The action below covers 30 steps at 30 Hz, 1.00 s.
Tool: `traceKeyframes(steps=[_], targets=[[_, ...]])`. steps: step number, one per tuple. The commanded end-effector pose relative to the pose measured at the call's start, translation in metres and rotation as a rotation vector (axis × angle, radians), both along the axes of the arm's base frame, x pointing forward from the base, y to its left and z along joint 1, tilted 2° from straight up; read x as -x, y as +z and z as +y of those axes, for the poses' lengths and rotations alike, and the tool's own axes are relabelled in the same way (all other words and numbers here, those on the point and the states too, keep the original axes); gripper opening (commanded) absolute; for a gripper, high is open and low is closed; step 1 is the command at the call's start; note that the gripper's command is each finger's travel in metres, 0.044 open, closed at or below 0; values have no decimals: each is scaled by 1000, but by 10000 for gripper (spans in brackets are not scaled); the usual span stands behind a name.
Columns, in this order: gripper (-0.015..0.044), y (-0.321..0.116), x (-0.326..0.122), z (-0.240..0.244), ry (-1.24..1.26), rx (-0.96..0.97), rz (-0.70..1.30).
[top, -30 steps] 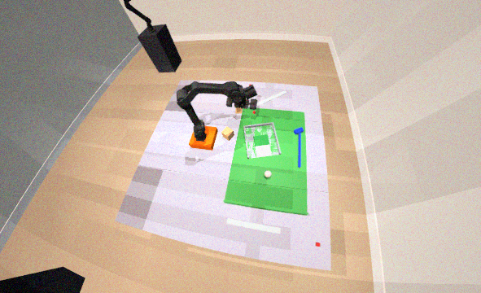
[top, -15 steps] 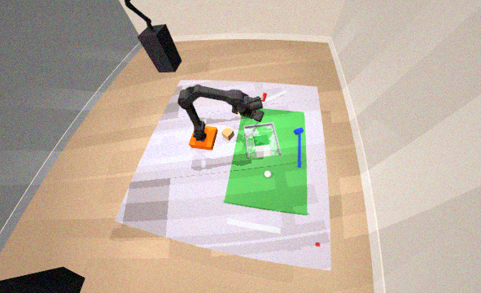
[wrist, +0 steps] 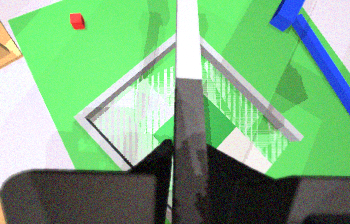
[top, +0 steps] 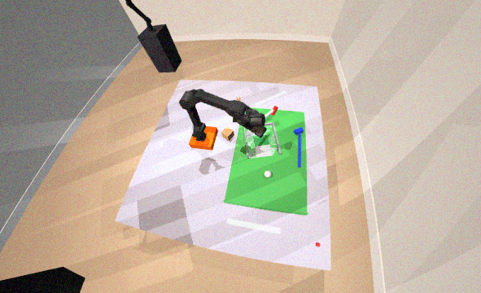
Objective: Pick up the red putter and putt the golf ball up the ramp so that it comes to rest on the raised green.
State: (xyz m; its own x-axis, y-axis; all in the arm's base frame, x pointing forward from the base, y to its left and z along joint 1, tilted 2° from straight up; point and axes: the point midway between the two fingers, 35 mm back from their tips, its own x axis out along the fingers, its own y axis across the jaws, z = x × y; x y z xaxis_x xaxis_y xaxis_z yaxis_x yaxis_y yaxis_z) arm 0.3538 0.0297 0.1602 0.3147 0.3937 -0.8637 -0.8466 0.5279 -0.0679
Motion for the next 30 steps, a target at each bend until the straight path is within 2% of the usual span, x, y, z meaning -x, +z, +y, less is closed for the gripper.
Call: traceKeyframes(steps=[1,16,30], targets=[[0,1,-5,-26,-66,-7,0],[0,-2,-9,-123,-276,-9,9],[0,-5,12,-214,-470,-13,14]])
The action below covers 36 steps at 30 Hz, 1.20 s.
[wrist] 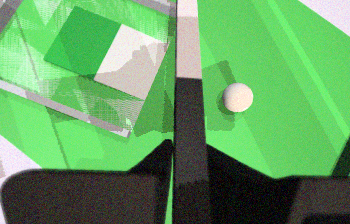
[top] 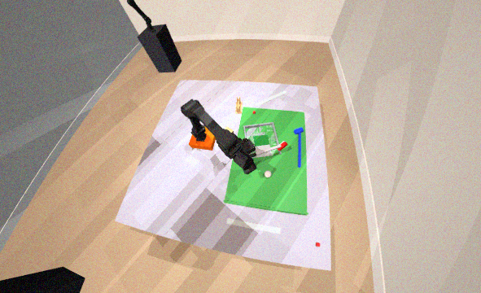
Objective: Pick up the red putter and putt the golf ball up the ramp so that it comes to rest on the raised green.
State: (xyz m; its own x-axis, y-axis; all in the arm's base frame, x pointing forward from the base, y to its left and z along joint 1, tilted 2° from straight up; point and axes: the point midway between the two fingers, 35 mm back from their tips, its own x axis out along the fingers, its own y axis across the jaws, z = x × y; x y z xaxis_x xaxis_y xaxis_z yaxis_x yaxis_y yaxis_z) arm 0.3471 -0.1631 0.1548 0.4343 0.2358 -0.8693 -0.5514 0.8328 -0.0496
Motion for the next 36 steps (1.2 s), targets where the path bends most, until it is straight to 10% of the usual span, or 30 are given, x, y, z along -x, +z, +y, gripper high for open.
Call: traceKeyframes(steps=[1,20,36], targets=[[0,0,7,-28,-55,-6,-7],[0,-7,74,-141,-316,-14,-5],[0,-47,75,-146,-325,-14,-5]])
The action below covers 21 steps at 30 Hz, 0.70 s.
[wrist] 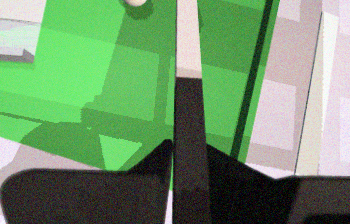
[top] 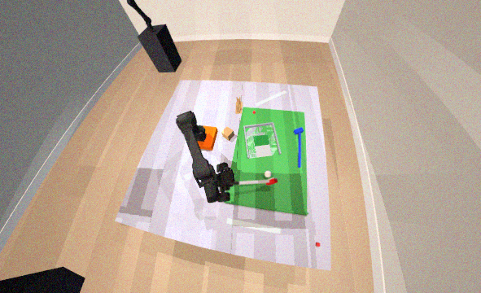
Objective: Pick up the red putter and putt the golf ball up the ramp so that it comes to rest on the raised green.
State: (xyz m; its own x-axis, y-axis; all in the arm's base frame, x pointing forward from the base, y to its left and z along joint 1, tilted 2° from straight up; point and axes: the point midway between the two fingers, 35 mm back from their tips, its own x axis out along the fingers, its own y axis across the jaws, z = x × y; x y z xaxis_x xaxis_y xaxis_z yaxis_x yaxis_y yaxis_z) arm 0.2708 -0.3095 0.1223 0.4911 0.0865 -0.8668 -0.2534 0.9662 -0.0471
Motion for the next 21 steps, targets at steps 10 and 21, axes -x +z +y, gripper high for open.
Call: traceKeyframes(steps=[10,21], targets=[[0,-23,-2,0,3,-10,-3],[0,-41,-2,0,3,-10,-3]])
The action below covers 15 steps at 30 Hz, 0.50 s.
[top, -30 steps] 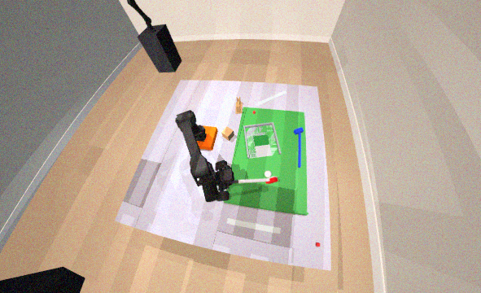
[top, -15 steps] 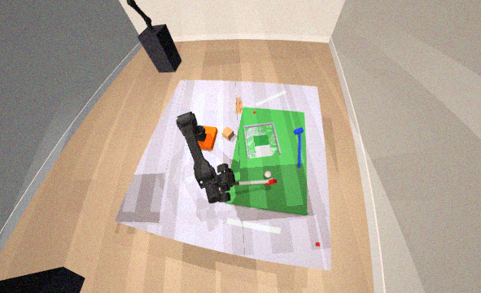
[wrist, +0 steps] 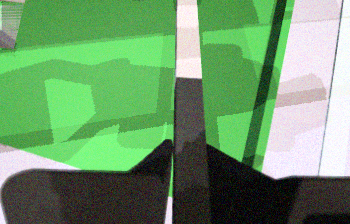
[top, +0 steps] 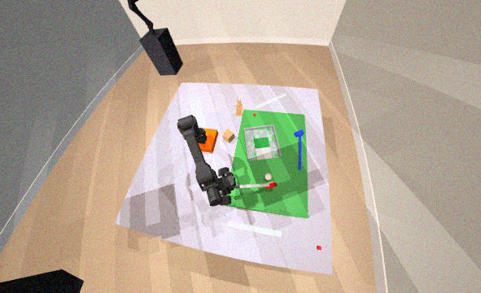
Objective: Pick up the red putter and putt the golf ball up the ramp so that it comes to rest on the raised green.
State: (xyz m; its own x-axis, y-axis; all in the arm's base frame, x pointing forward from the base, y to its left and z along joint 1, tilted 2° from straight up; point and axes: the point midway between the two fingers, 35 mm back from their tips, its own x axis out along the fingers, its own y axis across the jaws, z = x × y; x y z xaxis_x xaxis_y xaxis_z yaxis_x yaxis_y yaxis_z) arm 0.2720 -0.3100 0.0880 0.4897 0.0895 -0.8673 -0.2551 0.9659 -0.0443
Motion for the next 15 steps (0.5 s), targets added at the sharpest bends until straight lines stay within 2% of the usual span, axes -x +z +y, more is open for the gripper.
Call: traceKeyframes(steps=[1,15], targets=[[0,-8,-1,1,1,-7,-5],[0,-7,0,0,1,-1,1]])
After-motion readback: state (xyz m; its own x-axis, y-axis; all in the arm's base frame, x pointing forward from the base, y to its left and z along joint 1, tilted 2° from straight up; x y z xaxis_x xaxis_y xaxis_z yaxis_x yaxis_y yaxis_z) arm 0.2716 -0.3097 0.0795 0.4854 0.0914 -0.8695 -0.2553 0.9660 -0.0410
